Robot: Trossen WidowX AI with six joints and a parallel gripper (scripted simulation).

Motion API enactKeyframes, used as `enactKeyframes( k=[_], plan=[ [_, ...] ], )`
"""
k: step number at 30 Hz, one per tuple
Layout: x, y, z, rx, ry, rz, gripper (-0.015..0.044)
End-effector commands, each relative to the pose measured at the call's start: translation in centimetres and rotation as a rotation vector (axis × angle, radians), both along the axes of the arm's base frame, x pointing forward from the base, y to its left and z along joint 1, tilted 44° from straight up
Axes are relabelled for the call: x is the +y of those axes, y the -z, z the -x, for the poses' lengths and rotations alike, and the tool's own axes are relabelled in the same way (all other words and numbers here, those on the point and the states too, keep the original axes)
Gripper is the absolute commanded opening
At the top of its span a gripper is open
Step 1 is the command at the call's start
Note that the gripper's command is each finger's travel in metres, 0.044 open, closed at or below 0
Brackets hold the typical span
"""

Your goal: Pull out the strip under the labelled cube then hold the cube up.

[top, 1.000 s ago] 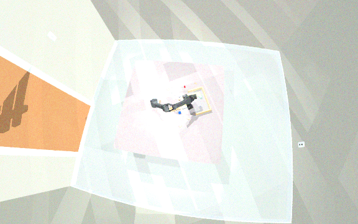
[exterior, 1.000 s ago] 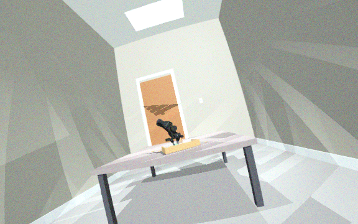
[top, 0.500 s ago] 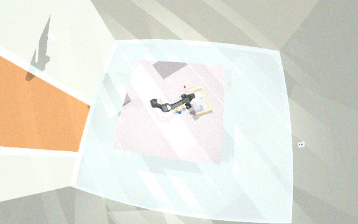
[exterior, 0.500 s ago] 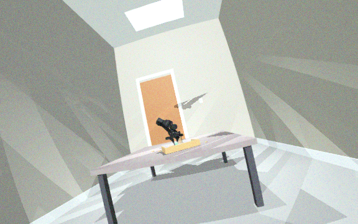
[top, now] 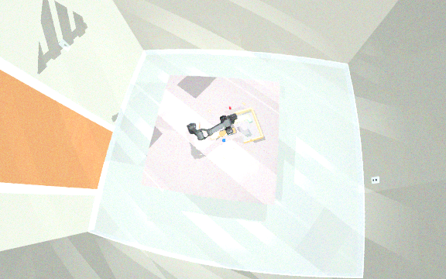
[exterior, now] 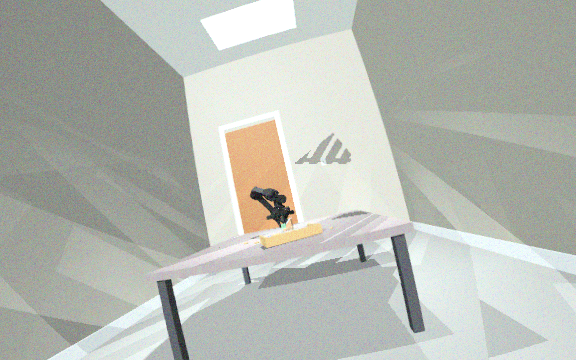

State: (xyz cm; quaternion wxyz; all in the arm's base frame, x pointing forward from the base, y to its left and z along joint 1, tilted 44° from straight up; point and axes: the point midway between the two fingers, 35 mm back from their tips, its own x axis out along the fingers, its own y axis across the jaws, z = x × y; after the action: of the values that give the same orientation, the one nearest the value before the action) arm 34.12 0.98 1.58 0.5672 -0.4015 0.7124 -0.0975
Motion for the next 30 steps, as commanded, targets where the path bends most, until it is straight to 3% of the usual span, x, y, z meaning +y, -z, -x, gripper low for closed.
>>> enactKeyframes(
  k=[1,8,18,30],
  plan=[
    [0.2,0.1,1.2,0.001,0.001,-0.003,0.0],
    [0.2,0.1,3.5,0.003,0.001,-0.003,0.0],
    [2.6,-2.5,3.5,0.004,0.001,-0.004,0.0],
    [2.7,-2.5,3.5,0.004,0.001,-0.004,0.0]
  ],
)
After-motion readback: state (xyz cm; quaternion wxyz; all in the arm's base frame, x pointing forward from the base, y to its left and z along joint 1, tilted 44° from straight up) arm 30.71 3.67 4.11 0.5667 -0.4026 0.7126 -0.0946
